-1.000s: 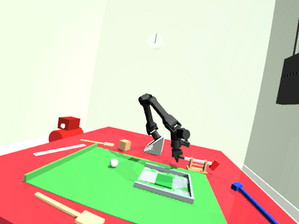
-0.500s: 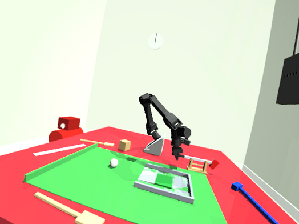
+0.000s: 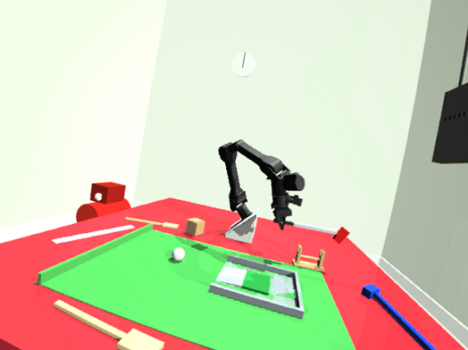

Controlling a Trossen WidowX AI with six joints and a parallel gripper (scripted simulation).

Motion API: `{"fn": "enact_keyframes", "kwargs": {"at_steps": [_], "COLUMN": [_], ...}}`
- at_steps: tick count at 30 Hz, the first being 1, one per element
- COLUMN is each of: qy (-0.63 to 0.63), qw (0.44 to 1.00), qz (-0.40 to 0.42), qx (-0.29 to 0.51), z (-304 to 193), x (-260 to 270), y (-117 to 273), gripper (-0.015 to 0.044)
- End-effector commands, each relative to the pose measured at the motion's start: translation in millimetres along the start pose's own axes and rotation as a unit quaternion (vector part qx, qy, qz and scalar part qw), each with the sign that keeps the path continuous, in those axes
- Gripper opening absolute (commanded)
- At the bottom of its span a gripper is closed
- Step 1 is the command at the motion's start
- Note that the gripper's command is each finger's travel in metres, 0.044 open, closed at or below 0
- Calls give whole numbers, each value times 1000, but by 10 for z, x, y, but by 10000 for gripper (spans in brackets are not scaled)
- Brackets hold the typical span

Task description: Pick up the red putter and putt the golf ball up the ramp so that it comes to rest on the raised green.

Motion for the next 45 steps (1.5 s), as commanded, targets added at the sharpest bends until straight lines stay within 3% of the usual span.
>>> {"fn": "enact_keyframes", "kwargs": {"at_steps": [1, 11, 22, 33, 45], "qy": [-19, -177, -371, -548, -712], "qw": [1000, 984, 928, 833, 690], "qz": [0, -15, -40, -72, -114], "qx": [1, 0, 11, 34, 66], "z": [-69, -637, -1430, -2308, -3227], "x": [-59, -459, -749, -797, -541], "y": [20, 306, 591, 849, 1109], "gripper": [0, 0, 0, 0, 0]}}
Point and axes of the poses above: the point midway between the two fingers, 35 mm back from their tips, its own y axis back along the fingers, its own x axis across the jaws, z = x × y, the point moved 6 cm from there along y, back along the fingers, and after that the axes turned 13 degrees about -y, right-handed, at the moved point
